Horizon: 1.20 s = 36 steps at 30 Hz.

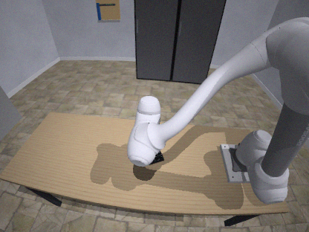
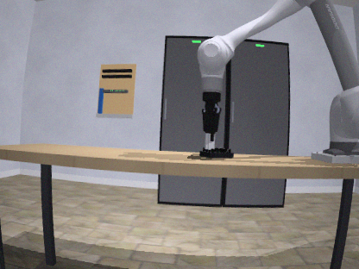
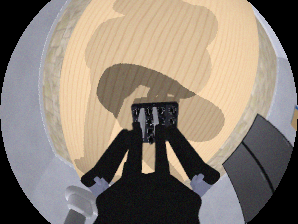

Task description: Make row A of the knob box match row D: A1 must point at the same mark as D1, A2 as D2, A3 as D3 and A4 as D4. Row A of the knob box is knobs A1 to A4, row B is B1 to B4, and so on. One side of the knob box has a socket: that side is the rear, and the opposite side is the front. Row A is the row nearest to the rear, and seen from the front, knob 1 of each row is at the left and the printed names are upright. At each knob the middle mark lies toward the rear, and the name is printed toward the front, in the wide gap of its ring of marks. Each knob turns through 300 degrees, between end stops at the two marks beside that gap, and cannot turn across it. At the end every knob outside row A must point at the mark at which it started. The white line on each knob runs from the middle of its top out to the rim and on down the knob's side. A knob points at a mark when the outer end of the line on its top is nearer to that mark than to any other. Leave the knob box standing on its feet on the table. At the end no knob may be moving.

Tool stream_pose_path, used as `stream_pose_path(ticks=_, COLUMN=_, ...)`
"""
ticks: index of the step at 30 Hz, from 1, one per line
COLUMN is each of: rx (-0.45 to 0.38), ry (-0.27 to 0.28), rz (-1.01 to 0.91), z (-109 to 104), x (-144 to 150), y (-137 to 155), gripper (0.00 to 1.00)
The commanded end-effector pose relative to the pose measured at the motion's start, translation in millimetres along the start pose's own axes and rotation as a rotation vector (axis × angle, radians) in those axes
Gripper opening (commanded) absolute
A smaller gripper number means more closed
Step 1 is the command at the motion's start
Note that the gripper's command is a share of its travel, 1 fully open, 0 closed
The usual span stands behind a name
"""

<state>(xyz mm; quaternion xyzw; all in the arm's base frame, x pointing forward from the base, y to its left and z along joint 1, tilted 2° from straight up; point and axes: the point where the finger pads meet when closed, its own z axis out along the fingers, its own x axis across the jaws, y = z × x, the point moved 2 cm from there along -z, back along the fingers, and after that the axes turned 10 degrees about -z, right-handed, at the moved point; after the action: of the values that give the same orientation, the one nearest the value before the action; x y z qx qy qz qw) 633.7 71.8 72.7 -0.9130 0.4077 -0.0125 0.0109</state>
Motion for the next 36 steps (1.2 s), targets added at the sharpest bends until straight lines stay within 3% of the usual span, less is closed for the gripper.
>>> stream_pose_path(ticks=1, rx=0.0, ry=-0.003, rz=-0.001, z=3.9, x=-1.3, y=1.5, gripper=0.12)
stream_pose_path(ticks=23, rx=0.0, ry=-0.003, rz=-0.001, z=2.6, x=-1.3, y=1.5, gripper=0.12)
stream_pose_path(ticks=36, rx=0.0, ry=-0.003, rz=-0.001, z=-28.1, x=-1.2, y=1.5, gripper=0.12)
